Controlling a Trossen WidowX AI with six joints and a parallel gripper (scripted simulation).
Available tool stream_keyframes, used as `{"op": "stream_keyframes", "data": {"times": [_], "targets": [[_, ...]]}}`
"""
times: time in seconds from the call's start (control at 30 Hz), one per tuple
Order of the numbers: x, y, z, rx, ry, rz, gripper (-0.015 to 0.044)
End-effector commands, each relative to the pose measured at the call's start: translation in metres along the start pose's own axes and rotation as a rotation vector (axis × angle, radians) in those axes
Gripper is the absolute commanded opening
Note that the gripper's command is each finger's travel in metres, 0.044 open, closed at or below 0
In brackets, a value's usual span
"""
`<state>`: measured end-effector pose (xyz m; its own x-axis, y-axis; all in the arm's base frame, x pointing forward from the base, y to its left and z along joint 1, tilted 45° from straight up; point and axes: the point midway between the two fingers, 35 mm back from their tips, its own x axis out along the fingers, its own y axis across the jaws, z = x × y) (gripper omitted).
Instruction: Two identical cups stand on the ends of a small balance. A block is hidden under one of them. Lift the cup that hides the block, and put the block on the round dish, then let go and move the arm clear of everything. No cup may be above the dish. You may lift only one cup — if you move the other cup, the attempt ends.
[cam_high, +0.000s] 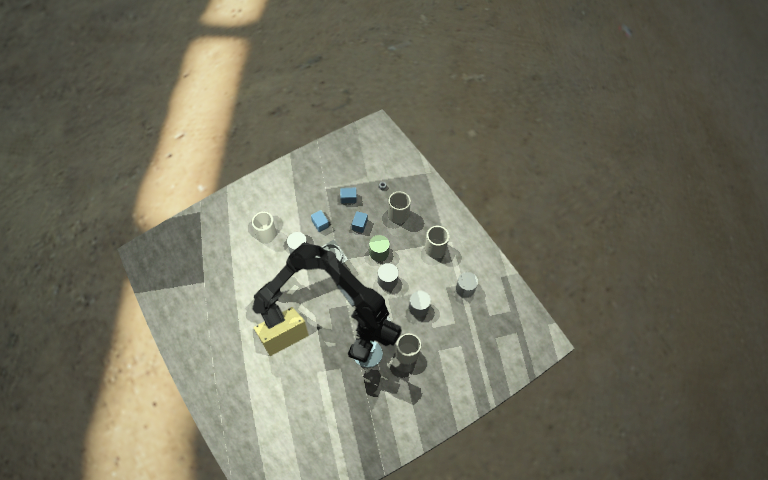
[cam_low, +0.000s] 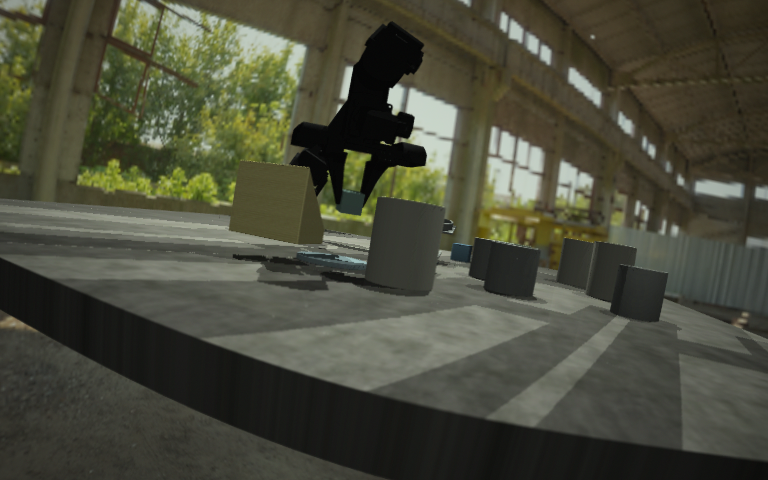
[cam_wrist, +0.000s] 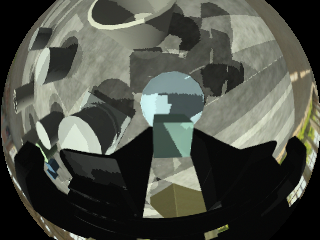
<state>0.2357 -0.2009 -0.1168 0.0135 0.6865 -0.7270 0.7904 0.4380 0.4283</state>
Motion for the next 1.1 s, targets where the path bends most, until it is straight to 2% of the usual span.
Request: {"op": "stream_keyframes", "data": {"times": [0.0,0.17,0.4,1.03,1.07], "targets": [[0.006,-0.013,0.005,-0.015,0.001,-0.004,0.0000],[0.015,-0.013,0.005,-0.015,0.001,-0.004,0.0000],[0.047,-0.013,0.005,-0.016,0.002,-0.003,0.0000],[0.068,-0.013,0.004,-0.016,0.002,-0.002,0.0000],[0.064,-0.014,0.005,-0.020,0.002,-0.007,0.0026]]}}
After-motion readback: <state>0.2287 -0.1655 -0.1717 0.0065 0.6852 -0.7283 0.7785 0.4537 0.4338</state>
